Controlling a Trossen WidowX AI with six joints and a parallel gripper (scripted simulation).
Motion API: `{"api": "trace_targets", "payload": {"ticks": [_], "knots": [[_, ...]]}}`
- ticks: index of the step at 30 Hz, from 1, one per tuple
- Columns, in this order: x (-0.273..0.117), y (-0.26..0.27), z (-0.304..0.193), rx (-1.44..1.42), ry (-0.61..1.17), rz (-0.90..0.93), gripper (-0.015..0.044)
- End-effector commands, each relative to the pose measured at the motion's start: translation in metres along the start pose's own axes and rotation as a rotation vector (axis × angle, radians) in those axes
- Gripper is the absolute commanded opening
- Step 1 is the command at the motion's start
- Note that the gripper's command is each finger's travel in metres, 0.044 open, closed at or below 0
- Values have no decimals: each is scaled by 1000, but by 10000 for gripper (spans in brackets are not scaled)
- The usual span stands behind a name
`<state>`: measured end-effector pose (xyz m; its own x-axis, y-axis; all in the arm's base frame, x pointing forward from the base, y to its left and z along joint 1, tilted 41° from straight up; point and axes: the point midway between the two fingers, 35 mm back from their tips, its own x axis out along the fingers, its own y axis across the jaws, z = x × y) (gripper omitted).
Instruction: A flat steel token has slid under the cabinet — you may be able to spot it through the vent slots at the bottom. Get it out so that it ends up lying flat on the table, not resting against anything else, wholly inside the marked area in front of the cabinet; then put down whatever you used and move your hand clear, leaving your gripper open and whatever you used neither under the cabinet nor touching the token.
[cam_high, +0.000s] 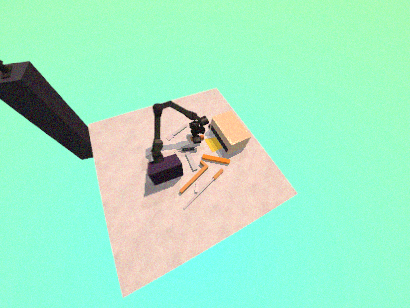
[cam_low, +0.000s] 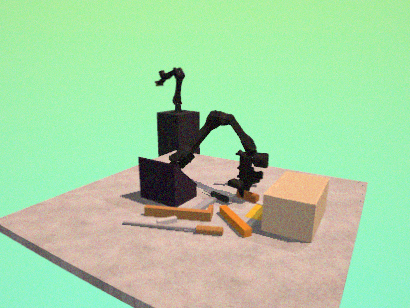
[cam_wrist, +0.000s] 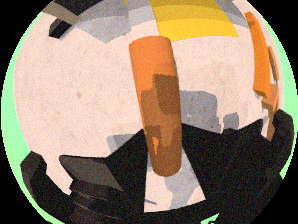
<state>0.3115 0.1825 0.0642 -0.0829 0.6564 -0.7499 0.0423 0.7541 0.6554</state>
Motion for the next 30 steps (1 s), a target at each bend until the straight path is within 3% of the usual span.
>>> {"api": "trace_targets", "payload": {"ticks": [1,30], "knots": [[0,0,6,-2,-2,2,0],[-1,1,36,-4,-3,2,0]]}}
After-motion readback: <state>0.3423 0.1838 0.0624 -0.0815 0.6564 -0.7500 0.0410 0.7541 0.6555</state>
